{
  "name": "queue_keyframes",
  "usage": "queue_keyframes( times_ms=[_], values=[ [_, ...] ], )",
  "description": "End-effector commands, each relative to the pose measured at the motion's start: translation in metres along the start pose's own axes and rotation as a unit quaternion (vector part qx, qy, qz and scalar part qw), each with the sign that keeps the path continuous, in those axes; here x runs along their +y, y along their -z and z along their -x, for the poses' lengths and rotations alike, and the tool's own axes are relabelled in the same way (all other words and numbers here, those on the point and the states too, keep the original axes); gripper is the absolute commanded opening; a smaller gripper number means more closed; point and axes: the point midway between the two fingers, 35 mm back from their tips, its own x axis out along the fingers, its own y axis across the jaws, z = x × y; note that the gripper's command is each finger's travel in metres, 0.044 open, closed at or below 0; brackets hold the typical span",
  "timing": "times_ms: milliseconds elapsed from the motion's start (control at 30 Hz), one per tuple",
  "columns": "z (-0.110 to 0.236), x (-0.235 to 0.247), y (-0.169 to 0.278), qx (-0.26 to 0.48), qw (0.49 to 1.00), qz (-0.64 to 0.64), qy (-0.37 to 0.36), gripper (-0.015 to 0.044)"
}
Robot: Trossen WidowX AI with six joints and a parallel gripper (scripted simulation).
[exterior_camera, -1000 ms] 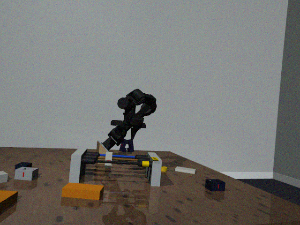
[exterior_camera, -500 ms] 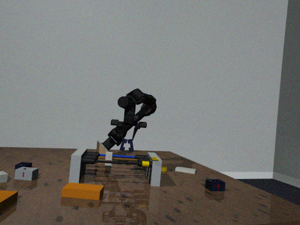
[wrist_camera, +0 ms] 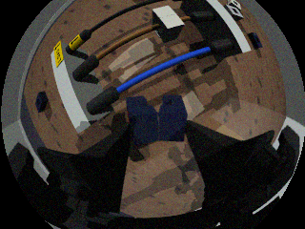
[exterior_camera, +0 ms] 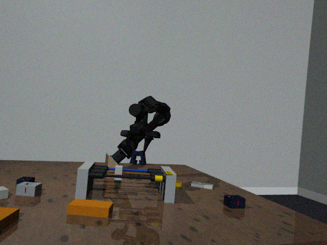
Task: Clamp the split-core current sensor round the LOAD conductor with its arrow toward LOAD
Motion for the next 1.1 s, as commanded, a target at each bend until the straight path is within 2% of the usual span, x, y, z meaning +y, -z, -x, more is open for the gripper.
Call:
queue_keyframes(
  times_ms=[0, 533, 1067],
  values=[
    [0.002, 0.008, -0.016, -0.008, 0.999, -0.051, -0.004, 0.0000],
    [-0.003, 0.036, -0.076, -0.024, 0.965, -0.261, -0.016, 0.0000],
    [-0.020, 0.066, -0.133, -0.028, 0.888, -0.458, -0.038, 0.0000]
  ],
)
